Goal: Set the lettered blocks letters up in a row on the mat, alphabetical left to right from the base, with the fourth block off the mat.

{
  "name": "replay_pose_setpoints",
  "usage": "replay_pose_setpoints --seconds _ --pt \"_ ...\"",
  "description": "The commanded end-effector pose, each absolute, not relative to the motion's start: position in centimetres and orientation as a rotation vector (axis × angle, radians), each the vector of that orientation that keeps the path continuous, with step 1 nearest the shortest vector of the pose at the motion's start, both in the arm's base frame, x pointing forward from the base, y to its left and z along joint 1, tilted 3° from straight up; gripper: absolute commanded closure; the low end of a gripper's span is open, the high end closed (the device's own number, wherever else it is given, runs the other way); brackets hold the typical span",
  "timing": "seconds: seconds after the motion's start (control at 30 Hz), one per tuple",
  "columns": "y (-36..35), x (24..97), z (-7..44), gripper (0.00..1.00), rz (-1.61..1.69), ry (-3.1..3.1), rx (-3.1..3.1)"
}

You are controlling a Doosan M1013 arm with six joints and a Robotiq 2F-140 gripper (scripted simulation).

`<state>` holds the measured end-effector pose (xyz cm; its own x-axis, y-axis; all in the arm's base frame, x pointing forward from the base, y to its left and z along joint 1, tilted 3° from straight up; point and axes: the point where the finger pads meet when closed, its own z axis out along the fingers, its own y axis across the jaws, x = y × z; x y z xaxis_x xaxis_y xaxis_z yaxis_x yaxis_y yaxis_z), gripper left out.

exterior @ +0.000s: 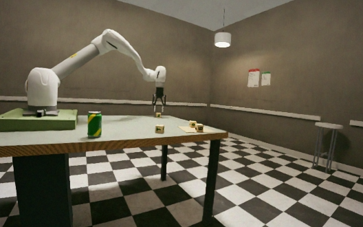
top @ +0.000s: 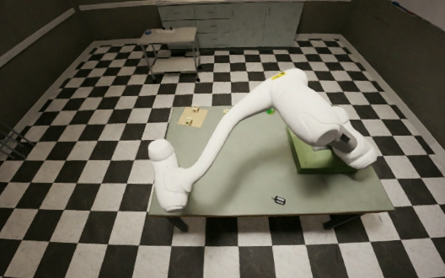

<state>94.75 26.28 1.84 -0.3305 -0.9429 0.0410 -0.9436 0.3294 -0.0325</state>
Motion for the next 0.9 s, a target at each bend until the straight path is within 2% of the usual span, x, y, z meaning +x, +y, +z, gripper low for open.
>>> replay_pose_setpoints --seconds 0.0,0.5,0.87 --pt "26.3 94.8 2.0 0.45 0.079 -2.551 1.81" --pt "26.3 94.8 1.9 0.45 0.079 -2.551 1.81" --pt "26.2 94.9 -0.1 0.45 0.079 -2.551 1.81"
